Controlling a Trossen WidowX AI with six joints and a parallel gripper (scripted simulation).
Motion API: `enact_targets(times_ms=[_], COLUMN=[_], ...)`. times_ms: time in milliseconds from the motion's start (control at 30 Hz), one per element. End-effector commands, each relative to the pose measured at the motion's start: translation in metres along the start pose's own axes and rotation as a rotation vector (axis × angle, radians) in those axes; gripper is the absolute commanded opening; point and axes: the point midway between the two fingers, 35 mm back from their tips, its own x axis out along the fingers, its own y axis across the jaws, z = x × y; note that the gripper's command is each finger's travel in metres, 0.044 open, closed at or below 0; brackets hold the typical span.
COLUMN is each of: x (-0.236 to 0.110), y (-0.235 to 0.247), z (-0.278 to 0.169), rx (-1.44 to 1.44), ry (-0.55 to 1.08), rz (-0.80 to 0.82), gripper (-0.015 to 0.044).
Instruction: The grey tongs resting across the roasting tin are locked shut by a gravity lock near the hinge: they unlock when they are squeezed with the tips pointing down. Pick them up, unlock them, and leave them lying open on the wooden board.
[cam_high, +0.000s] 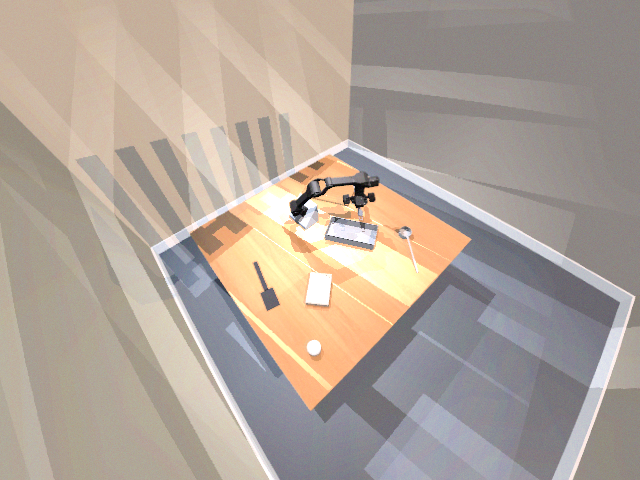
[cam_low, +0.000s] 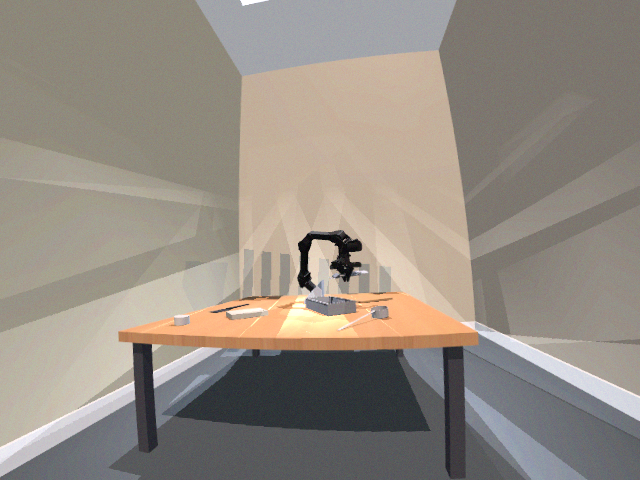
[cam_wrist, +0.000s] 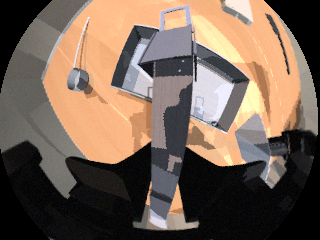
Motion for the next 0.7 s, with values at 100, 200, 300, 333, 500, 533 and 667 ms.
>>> enact_targets(times_ms=[100, 200, 300, 333, 500, 533, 667], x=[-0.01, -0.012, -0.014, -0.015, -0.015, -0.015, -0.018], y=[0.003, 0.002, 0.0, -0.001, -0.006, -0.006, -0.011], z=[-0.054, -0.078, -0.102, -0.11, -0.138, -0.138, -0.149], rx=[-0.151, -0.215, -0.279, -0.301, -0.374, -0.374, -0.411], ry=[0.008, 0.008, 0.006, 0.005, 0.001, 0.001, 0.003], rz=[-0.005, -0.01, -0.016, -0.019, -0.029, -0.029, -0.025], gripper=[-0.015, -0.015, -0.015, -0.015, -0.015, -0.015, -0.015])
